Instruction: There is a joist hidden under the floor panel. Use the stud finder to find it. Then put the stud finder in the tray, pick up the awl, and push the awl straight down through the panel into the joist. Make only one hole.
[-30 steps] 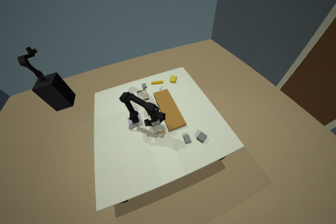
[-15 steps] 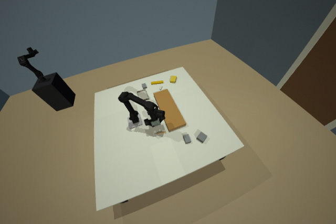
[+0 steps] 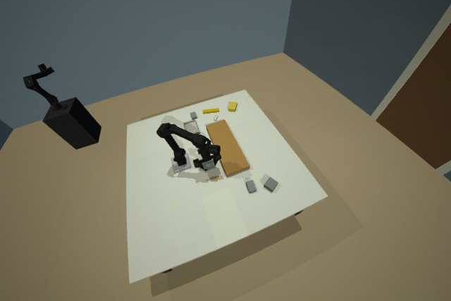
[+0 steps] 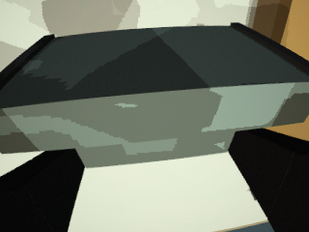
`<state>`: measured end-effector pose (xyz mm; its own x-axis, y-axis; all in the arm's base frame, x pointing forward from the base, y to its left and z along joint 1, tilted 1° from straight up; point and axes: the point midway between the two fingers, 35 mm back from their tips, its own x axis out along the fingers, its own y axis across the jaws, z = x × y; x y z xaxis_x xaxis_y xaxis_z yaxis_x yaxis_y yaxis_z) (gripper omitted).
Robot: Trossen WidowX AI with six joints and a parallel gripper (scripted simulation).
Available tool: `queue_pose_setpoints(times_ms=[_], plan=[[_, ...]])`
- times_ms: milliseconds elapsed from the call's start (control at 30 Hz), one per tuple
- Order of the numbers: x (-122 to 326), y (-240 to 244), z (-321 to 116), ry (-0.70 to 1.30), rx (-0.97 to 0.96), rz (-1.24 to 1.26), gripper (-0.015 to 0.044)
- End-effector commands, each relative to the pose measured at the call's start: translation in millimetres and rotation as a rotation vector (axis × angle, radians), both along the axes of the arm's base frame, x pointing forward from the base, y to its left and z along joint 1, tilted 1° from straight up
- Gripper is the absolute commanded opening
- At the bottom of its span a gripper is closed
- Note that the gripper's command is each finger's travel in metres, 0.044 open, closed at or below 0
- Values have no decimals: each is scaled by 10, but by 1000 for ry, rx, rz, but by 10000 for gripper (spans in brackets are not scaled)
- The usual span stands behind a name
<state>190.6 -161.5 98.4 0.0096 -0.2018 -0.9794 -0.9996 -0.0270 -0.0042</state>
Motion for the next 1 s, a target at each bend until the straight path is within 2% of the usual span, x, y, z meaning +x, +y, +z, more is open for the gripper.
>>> queue_pose_setpoints(times_ms=[0,967], plan=[[-2,-1,2,-1,-30,-5,0],[-2,50,-22,-5,-230,-8,0]])
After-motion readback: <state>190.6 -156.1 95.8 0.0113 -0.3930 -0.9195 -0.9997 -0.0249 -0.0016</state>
